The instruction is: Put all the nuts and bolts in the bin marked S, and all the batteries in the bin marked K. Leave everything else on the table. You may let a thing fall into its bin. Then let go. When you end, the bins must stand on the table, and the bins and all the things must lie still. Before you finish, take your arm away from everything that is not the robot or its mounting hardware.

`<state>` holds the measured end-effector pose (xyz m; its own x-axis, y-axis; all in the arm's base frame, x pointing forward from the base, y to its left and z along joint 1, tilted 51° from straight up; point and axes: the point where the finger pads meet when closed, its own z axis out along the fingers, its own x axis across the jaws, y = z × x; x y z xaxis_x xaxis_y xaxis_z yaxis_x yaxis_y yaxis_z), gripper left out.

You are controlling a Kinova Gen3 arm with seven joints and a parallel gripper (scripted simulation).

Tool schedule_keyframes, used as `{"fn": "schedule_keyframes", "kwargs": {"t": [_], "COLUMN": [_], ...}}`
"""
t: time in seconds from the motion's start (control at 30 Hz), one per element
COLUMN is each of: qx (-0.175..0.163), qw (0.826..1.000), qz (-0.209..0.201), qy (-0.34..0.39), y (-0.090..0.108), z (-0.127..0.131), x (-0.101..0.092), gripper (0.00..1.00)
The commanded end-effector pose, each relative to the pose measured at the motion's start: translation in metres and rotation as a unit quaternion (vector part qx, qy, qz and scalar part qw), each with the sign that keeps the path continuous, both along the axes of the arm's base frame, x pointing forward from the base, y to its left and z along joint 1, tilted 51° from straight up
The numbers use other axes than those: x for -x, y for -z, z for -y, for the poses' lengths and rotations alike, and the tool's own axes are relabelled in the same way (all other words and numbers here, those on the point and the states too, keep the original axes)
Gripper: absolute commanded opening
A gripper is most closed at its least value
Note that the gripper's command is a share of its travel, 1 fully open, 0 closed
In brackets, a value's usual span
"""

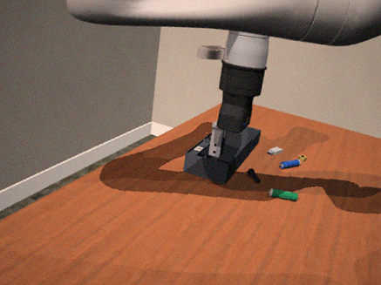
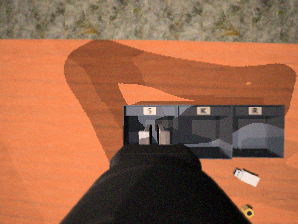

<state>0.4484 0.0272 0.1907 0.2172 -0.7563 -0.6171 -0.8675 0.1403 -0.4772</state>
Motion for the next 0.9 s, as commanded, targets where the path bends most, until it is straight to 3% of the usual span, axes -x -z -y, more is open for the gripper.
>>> {"fn": "schedule_keyframes", "kwargs": {"t": [0.0,0.3,0.5,0.73,0.87], "qx": [0.000,0.000,0.000,0.000,0.000], "qw": [1.000,1.000,1.000,1.000,1.000], "qz": [0.003,0.003,0.003,0.003,0.003], "qy": [0.003,0.003,0.003,0.003,0.003], "y": [-0.004,-0.010,-0.025,-0.025,-0.046], "z": [0.004,0.010,0.026,0.026,0.047], "x": [0.000,0.005,0.016,0.016,0.031], "gripper": [0.31,0.31,0.31,0.31,0.31]}}
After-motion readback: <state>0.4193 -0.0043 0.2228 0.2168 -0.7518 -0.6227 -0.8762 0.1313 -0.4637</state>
